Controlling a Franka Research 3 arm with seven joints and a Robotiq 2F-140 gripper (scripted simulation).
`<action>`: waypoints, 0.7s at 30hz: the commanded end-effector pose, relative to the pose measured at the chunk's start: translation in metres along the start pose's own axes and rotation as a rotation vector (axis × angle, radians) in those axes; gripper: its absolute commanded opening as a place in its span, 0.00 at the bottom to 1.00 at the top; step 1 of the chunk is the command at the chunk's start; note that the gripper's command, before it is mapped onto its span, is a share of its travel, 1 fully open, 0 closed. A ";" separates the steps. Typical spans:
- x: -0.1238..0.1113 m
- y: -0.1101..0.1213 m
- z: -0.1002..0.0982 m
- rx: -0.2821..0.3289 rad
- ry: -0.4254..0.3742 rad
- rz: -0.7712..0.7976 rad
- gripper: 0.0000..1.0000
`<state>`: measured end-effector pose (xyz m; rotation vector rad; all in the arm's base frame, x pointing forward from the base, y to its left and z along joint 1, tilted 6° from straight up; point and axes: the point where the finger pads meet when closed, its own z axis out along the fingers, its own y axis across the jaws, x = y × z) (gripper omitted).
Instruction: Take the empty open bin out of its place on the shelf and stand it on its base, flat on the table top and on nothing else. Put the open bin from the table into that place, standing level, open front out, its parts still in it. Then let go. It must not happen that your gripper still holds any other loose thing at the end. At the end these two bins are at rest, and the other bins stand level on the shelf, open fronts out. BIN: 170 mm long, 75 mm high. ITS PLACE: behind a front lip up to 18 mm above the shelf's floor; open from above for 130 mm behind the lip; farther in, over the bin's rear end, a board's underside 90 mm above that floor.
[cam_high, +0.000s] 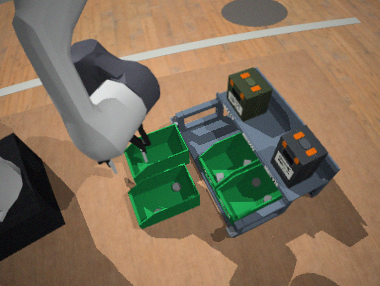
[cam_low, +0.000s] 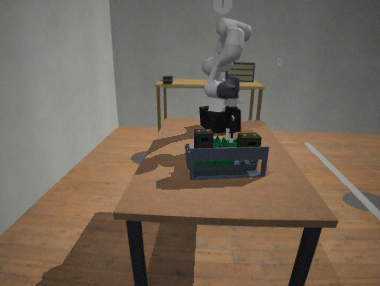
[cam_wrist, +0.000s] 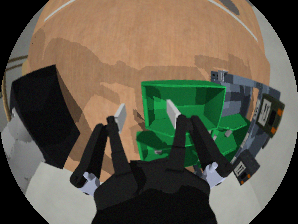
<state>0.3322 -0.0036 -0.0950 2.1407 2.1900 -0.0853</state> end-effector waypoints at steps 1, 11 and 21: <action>-0.001 0.001 0.001 -0.002 -0.004 -0.009 0.57; -0.001 0.001 0.001 -0.002 -0.004 -0.009 0.57; -0.001 0.001 0.001 -0.002 -0.004 -0.009 0.57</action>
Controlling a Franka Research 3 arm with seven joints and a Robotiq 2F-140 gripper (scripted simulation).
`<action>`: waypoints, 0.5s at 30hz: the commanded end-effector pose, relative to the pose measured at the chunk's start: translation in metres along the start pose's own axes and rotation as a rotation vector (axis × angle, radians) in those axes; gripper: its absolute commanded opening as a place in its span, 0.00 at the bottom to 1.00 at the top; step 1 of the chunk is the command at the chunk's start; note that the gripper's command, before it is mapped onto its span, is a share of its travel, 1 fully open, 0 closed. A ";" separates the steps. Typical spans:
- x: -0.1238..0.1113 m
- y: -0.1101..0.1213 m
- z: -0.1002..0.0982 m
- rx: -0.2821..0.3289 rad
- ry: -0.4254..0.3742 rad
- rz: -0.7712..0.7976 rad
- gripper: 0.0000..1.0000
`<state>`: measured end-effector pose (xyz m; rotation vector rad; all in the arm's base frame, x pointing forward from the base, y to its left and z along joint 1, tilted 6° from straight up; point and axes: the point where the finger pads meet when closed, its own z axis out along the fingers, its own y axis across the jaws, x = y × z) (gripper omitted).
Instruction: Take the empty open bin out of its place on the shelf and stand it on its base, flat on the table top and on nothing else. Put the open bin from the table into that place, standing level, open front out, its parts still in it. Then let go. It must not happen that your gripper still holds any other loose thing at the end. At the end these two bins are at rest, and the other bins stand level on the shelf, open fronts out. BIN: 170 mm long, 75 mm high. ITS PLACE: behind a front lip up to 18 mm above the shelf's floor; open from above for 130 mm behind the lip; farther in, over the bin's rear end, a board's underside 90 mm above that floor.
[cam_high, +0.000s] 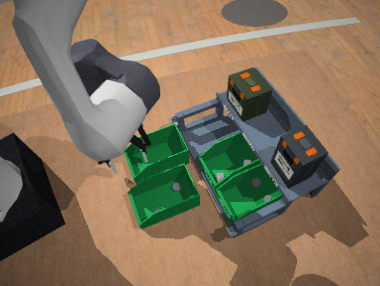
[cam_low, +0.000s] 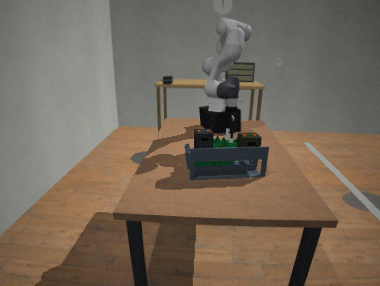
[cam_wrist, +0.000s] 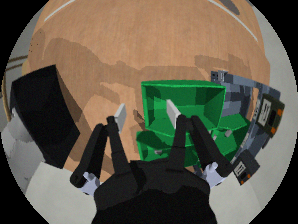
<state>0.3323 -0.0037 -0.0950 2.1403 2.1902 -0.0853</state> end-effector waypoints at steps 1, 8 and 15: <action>-0.001 0.001 0.001 -0.002 -0.004 -0.009 0.57; -0.001 0.001 0.000 -0.002 -0.004 -0.009 0.57; -0.001 0.001 -0.001 -0.002 -0.004 -0.009 0.57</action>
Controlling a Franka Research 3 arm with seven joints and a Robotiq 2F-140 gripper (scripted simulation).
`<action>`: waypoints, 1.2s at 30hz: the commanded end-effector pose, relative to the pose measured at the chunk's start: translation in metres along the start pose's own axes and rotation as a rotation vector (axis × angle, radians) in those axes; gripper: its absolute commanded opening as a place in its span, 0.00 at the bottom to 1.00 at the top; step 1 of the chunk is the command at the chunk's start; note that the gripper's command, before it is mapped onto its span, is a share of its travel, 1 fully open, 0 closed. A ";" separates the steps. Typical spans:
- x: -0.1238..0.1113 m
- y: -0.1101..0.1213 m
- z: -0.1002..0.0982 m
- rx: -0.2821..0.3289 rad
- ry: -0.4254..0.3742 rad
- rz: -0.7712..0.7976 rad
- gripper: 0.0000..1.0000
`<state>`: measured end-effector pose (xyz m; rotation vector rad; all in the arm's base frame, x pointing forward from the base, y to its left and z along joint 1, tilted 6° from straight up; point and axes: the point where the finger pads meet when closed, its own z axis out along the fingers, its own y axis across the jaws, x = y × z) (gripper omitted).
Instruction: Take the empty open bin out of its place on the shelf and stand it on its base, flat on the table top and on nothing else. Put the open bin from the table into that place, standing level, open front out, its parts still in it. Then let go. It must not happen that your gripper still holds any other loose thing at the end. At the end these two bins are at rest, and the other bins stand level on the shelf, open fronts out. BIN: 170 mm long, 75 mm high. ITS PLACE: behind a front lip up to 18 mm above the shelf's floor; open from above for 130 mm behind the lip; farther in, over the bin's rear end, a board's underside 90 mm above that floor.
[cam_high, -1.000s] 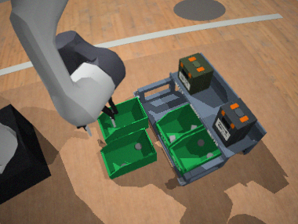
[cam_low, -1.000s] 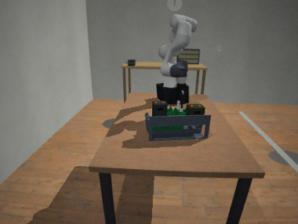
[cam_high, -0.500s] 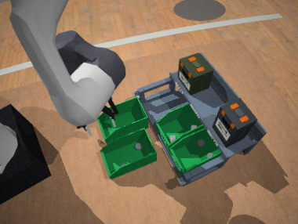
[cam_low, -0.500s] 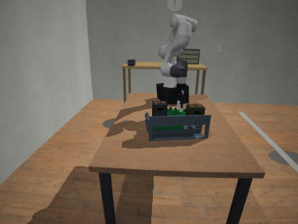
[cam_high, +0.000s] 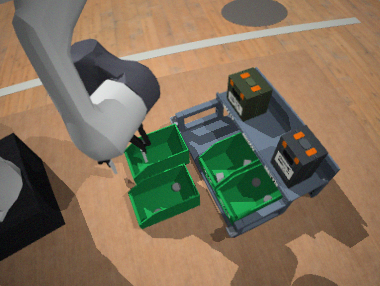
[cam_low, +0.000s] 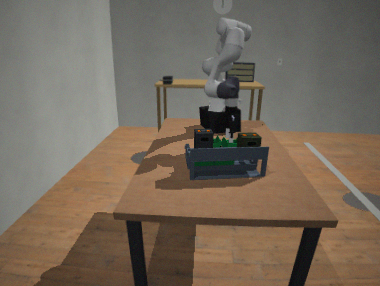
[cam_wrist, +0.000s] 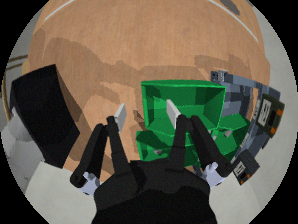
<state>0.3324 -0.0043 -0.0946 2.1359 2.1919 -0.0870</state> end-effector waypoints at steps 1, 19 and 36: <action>-0.001 0.000 -0.002 -0.001 -0.002 -0.006 0.57; -0.001 0.000 -0.029 -0.001 -0.002 -0.006 0.57; -0.001 0.000 -0.064 -0.001 -0.002 -0.006 0.57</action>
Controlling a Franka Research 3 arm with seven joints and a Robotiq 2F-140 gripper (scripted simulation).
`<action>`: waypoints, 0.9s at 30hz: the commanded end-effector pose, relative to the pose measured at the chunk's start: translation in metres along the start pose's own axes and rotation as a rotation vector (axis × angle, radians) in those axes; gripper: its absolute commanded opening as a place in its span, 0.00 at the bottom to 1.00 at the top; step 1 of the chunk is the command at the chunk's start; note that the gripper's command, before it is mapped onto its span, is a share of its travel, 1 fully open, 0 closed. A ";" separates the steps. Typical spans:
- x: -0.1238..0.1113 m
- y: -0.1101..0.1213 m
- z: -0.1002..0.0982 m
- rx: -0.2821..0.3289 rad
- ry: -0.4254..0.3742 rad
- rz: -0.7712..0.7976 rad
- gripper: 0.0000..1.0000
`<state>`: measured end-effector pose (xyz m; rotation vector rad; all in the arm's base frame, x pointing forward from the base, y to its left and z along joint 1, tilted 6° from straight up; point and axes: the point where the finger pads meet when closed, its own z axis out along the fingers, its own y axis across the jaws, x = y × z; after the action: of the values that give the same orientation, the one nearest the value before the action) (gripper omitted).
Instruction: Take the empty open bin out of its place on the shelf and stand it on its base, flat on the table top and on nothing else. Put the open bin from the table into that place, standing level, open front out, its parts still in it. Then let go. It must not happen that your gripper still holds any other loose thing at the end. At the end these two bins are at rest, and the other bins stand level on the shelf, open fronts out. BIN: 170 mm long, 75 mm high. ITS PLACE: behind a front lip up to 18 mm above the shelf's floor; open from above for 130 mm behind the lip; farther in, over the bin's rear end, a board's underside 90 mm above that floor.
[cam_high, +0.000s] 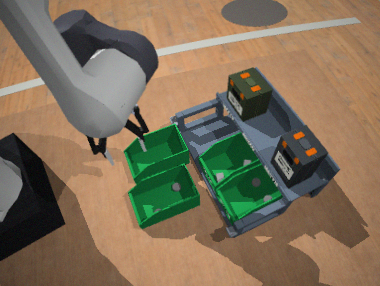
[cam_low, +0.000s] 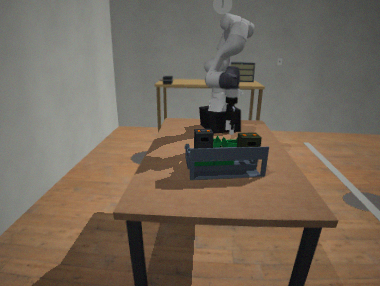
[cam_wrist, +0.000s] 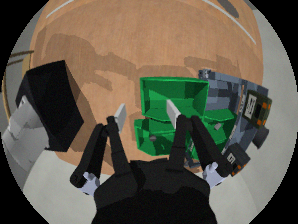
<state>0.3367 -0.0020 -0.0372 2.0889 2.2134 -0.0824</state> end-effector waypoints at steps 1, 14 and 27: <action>0.003 -0.005 -0.009 0.014 0.009 0.025 0.57; 0.003 -0.004 -0.021 0.014 0.009 0.025 0.57; 0.003 -0.004 -0.022 0.014 0.009 0.025 0.00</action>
<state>0.3333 0.0021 -0.0159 2.1131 2.2047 -0.0851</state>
